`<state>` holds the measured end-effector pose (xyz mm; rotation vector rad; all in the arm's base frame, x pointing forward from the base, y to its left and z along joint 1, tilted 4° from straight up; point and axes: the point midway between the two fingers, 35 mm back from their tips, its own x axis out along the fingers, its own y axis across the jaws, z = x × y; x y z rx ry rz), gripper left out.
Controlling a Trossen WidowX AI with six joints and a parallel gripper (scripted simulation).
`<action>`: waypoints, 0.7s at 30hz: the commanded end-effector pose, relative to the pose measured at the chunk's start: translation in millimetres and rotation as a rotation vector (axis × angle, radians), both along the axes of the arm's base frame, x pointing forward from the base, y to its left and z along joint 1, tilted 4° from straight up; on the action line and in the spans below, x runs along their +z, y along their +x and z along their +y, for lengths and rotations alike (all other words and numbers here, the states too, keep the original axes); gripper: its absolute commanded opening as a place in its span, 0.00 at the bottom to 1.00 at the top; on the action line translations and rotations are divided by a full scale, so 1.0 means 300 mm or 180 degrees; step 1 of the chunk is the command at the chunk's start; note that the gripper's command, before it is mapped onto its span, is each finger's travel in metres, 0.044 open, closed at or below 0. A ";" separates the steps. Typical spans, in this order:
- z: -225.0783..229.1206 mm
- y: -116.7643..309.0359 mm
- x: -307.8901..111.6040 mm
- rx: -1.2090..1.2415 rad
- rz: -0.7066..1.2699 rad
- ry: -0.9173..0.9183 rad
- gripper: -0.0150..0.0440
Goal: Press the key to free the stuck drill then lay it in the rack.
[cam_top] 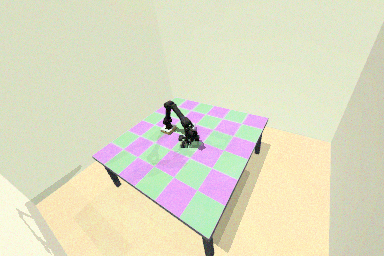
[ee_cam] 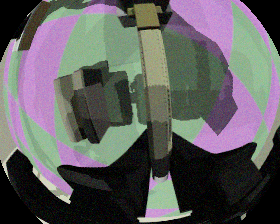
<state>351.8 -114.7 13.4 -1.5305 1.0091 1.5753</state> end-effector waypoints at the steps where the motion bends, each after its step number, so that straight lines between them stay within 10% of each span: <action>1: -0.001 0.002 0.011 -0.0011 -0.0015 -0.0011 0.25; 21: 0.001 -0.001 0.024 -0.0011 -0.0015 -0.0011 0.25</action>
